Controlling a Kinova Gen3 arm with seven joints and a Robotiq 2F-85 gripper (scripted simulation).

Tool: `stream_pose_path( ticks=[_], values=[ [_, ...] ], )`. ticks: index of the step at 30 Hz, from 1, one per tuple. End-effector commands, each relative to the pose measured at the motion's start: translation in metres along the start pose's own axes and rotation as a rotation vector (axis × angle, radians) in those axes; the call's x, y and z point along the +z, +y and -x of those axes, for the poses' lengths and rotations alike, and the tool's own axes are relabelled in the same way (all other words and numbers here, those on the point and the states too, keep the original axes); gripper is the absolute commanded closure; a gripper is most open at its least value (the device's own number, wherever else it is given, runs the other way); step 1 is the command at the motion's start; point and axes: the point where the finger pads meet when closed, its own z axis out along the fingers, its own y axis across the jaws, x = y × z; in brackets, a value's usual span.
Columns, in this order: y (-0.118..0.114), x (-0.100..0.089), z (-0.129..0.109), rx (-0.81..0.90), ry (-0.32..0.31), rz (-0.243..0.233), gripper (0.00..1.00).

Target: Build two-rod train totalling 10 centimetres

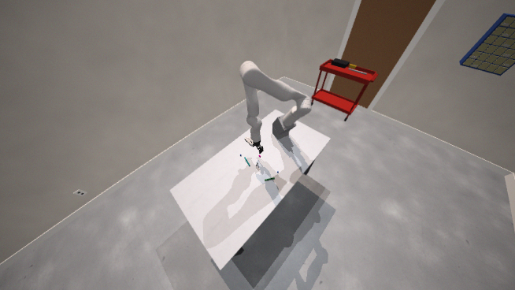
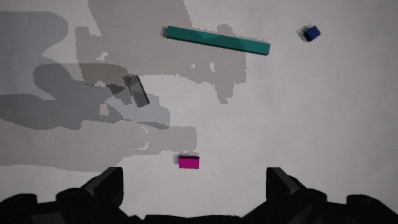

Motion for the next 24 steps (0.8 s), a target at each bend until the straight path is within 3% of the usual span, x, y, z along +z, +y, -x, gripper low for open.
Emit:
stream_pose_path(
  ticks=[1,5,12,19,21,24],
  values=[
    [0.007,0.003,-0.008,0.079,0.004,0.008,0.00],
    [0.014,0.006,-0.013,0.183,0.004,0.015,0.00],
    [0.038,0.019,-0.039,0.659,0.006,0.029,0.00],
    [0.054,0.030,-0.066,1.133,0.004,0.011,0.00],
    [0.054,0.030,-0.066,1.133,0.004,0.011,0.00],
    [0.058,0.033,-0.075,1.280,0.001,-0.002,0.00]
  ],
)
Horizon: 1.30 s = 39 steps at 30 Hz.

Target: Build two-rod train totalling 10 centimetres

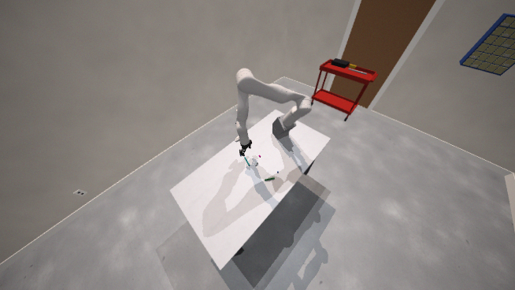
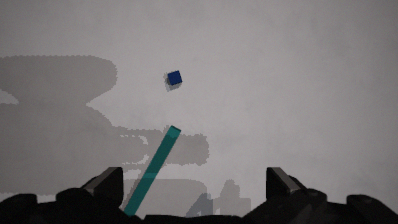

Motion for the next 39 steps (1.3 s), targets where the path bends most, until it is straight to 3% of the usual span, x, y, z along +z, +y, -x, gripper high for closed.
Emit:
stream_pose_path(
  ticks=[1,8,39],
  values=[
    [-0.0060,0.0044,-0.0056,0.082,-0.006,-0.007,0.00],
    [-0.0128,0.0069,-0.0101,0.202,-0.016,-0.014,0.00],
    [-0.0129,0.0070,-0.0102,0.204,-0.017,-0.014,0.00]
  ],
)
